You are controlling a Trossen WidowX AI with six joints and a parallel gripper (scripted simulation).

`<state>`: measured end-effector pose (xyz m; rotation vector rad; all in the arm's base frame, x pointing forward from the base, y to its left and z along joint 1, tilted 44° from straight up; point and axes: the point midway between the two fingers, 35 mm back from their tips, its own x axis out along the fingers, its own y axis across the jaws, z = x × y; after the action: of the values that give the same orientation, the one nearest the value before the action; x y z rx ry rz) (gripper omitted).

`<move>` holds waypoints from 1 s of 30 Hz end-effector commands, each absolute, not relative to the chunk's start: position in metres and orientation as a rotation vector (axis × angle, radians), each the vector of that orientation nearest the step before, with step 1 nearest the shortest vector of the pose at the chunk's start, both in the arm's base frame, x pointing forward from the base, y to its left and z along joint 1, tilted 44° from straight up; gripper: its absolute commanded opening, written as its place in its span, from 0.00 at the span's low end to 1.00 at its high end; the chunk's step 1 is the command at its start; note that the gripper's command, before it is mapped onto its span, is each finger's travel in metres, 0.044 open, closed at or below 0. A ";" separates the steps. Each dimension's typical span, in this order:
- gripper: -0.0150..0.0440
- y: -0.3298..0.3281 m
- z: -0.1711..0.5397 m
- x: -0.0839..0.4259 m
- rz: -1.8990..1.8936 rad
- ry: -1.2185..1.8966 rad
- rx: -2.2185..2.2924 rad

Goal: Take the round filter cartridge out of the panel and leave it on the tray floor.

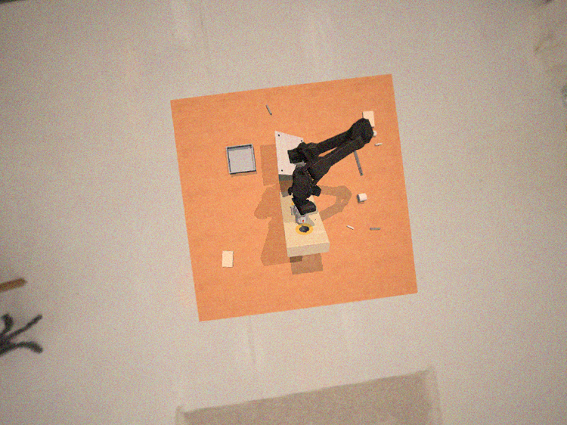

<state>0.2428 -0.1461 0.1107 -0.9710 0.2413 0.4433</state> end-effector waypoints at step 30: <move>0.40 -0.118 0.086 0.229 0.446 0.237 -0.966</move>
<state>0.2290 -0.1181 0.0860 -0.9645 0.2368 0.4461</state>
